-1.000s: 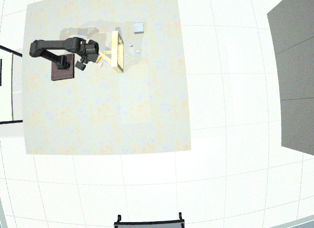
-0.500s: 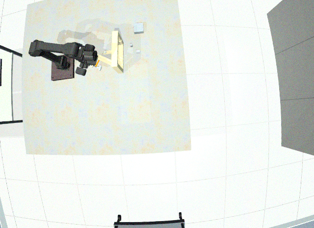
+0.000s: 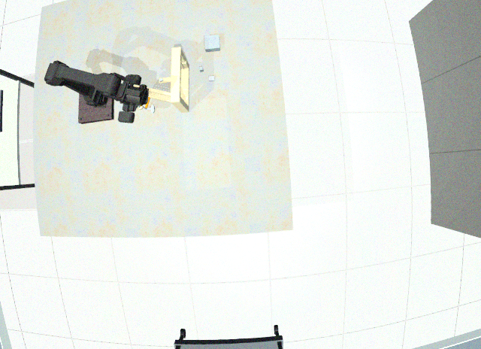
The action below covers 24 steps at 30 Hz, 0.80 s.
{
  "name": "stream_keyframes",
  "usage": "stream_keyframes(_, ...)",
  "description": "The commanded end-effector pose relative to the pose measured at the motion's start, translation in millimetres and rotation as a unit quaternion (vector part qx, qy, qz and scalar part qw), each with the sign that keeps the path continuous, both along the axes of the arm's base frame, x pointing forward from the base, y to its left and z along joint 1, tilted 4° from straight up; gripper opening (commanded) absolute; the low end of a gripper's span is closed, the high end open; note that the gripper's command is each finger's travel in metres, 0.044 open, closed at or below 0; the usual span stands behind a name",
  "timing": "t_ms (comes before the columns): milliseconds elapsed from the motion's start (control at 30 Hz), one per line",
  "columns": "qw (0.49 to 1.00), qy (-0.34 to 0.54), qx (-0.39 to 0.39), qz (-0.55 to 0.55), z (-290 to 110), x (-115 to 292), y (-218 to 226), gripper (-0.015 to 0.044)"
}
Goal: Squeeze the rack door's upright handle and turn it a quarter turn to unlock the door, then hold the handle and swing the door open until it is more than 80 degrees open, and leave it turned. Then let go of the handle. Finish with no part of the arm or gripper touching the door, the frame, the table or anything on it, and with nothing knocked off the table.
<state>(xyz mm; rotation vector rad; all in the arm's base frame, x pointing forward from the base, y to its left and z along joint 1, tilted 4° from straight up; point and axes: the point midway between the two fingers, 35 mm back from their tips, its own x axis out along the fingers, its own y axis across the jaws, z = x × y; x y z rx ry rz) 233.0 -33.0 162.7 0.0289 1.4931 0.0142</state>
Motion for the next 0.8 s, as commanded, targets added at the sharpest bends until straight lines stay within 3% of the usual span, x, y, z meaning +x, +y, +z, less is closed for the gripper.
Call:
stream_keyframes(0, 1.000, -0.002, 0.001, 0.030, 0, 2, -6, 0.0008)
stream_keyframes(767, 0.987, -0.006, -0.012, 0.162, 0, 14, -46, 0.0008)
